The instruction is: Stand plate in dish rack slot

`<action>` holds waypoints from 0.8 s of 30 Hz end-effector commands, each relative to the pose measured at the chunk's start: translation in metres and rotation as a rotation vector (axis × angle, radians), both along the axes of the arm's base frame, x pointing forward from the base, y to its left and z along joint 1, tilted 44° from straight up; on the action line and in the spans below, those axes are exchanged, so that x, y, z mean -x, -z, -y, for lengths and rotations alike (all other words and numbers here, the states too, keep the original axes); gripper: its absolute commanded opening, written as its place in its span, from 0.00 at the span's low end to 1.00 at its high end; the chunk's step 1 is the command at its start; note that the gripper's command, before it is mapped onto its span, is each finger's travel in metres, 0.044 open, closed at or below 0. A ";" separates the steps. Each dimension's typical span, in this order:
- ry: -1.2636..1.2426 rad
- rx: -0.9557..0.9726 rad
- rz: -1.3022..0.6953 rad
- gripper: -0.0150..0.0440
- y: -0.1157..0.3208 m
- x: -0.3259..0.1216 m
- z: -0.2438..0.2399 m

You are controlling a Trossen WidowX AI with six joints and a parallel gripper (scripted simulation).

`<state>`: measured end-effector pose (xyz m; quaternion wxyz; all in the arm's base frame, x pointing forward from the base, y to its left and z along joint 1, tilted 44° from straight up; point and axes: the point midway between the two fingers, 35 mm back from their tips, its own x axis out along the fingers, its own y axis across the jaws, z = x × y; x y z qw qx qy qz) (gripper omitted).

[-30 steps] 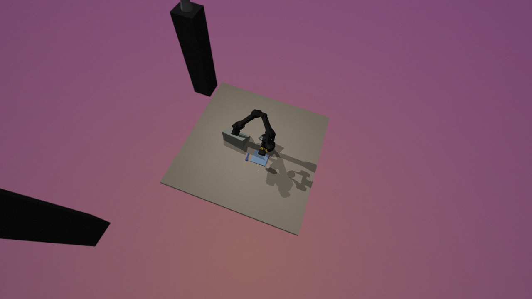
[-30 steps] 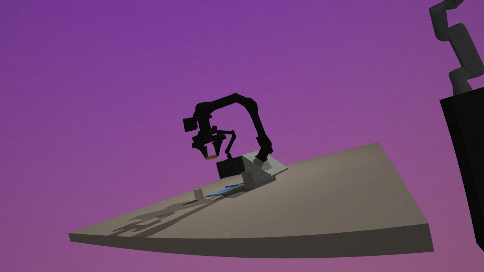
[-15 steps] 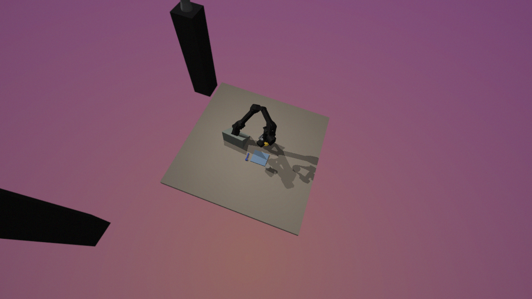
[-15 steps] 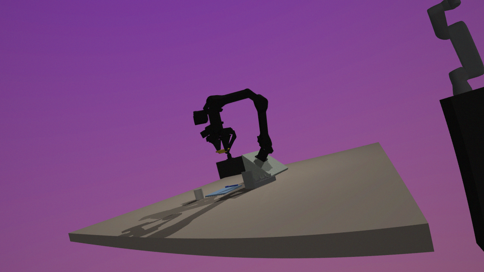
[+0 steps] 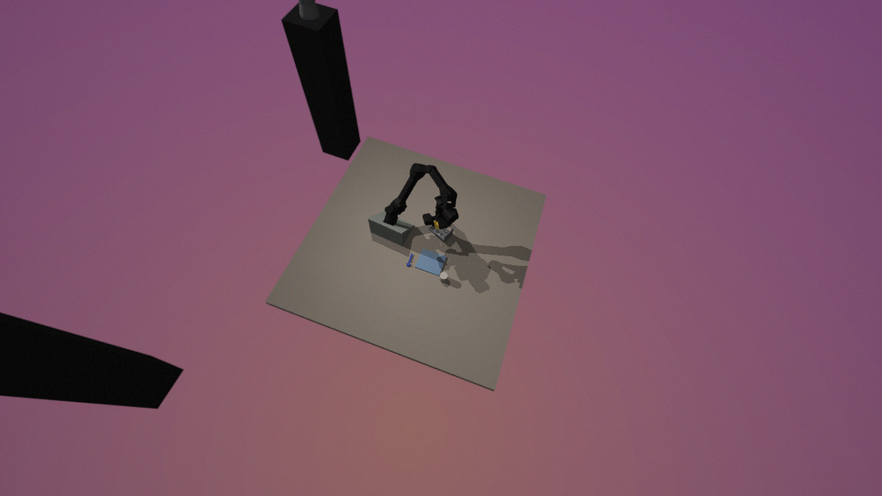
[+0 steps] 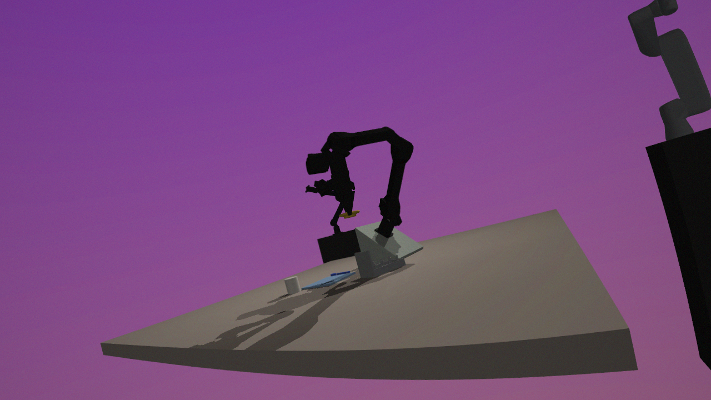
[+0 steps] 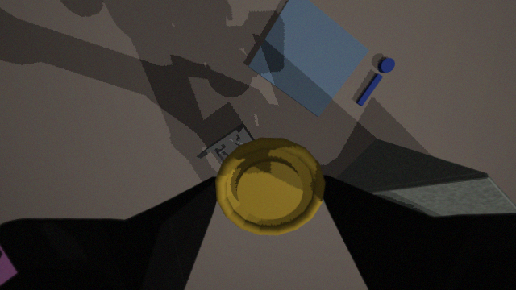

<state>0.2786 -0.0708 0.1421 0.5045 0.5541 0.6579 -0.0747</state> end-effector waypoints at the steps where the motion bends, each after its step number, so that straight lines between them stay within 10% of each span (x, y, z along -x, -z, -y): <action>1: 0.106 -0.018 -0.087 0.25 -0.013 0.012 -0.017; 24: 0.706 -0.136 -0.596 0.25 -0.048 0.087 -0.091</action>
